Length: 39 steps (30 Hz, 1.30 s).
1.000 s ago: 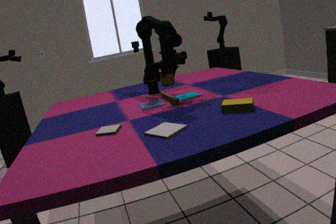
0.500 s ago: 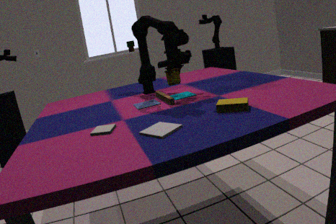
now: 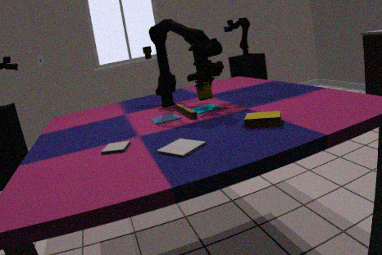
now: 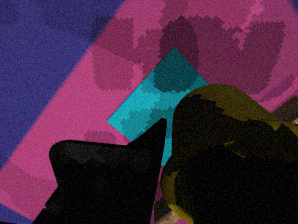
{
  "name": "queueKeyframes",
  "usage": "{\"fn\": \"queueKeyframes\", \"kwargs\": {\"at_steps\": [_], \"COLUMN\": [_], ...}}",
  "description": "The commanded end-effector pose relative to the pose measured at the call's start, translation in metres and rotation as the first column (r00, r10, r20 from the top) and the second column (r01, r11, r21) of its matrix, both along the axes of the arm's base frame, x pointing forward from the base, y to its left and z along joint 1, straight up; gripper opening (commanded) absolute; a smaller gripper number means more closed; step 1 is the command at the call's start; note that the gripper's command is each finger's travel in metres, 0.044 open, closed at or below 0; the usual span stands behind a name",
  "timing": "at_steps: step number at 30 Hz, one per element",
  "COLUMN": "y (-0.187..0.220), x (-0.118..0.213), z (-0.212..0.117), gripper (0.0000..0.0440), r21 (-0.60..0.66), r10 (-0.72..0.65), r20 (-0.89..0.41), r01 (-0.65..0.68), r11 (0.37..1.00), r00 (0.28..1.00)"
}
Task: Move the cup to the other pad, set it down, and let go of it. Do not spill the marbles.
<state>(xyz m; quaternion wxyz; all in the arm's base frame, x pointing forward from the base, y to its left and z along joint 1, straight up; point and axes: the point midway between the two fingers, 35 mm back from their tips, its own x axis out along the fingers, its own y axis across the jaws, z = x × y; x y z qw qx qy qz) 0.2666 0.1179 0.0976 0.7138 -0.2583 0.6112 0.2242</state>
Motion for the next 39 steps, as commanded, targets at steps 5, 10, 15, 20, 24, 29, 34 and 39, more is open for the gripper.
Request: {"fn": "queueKeyframes", "kwargs": {"at_steps": [5,10,15,20,24,29,34,39], "y": [0.004,0.002,0.001,0.002,0.006,0.006,0.005,0.005], "x": [-0.008,-0.010,-0.011,-0.007,-0.002,-0.002,-0.007,-0.011], "z": [-0.019,-0.029,-0.035,-0.032,-0.024,-0.015,-0.008,0.001], "gripper": [0.0023,0.0044,0.0059,0.0122,0.0159,0.0163,0.0183,0.0204], "r21": [-0.009,-0.009,0.000,0.030,0.072,0.101,0.126,0.152], "r10": [-0.017,-0.028,-0.037,-0.047,-0.057,-0.056,-0.058,-0.064], "r20": [0.012,0.024,0.036,0.065,0.096,0.120,0.125,0.136], "r01": [0.017,0.028,0.037,0.045,0.050,0.044,0.042,0.043], "r11": [1.000,1.000,0.999,0.999,0.996,0.994,0.991,0.988], "r00": [1.000,0.999,0.999,0.997,0.994,0.991,0.990,0.989]}}
